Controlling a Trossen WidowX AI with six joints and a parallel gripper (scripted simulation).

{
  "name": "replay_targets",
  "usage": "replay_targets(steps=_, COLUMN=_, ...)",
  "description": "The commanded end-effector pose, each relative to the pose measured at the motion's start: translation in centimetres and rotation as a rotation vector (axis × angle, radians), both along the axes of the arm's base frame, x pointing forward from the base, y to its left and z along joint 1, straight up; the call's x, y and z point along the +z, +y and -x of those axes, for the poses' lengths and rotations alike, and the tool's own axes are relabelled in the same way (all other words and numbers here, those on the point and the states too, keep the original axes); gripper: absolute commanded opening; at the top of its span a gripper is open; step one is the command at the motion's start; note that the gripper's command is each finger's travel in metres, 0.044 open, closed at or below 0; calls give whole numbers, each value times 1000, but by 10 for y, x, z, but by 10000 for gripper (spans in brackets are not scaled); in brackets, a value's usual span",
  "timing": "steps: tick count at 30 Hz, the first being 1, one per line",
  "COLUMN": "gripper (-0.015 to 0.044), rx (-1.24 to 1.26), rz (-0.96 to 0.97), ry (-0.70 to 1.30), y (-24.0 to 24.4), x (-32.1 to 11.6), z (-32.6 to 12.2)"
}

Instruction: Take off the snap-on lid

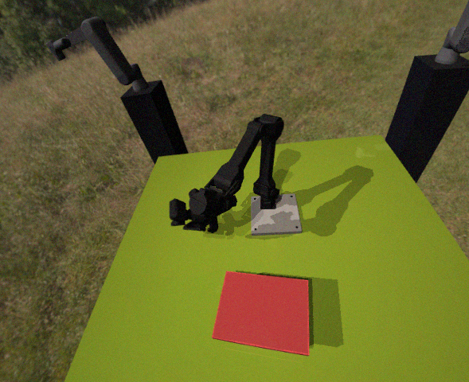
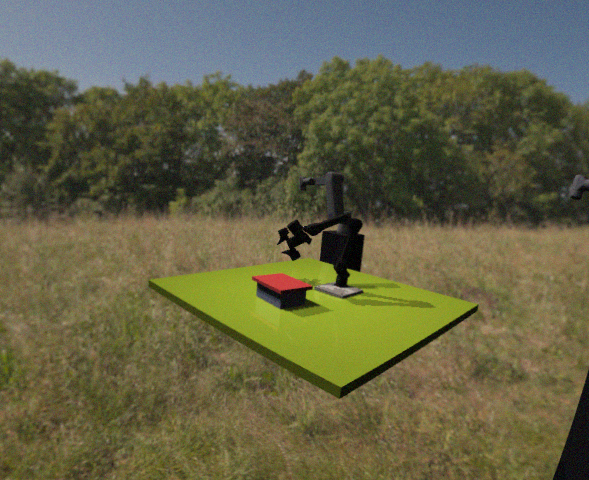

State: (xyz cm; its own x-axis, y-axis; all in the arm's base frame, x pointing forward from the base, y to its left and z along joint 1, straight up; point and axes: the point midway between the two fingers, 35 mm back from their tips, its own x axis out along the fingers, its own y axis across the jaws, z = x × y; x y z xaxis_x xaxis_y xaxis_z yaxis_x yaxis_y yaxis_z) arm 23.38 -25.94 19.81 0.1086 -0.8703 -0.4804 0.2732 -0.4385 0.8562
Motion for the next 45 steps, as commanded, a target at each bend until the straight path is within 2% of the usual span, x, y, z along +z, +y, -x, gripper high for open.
replay_targets(steps=1, gripper=235, rx=236, rz=-63, ry=-4, y=44, x=0, z=-29)
replay_targets(steps=8, gripper=235, rx=744, rz=-180, ry=-10, y=152, x=3, z=-65)
replay_targets(steps=17, gripper=235, rx=1221, rz=-276, ry=-6, y=257, x=9, z=-60)
replay_targets(steps=31, gripper=235, rx=1232, rz=-278, ry=-6, y=260, x=7, z=-59)
replay_targets(steps=37, gripper=235, rx=1232, rz=-278, ry=-6, y=260, x=-51, z=-61)
replay_targets(steps=45, gripper=235, rx=1232, rz=-278, ry=-6, y=260, x=-54, z=-63)
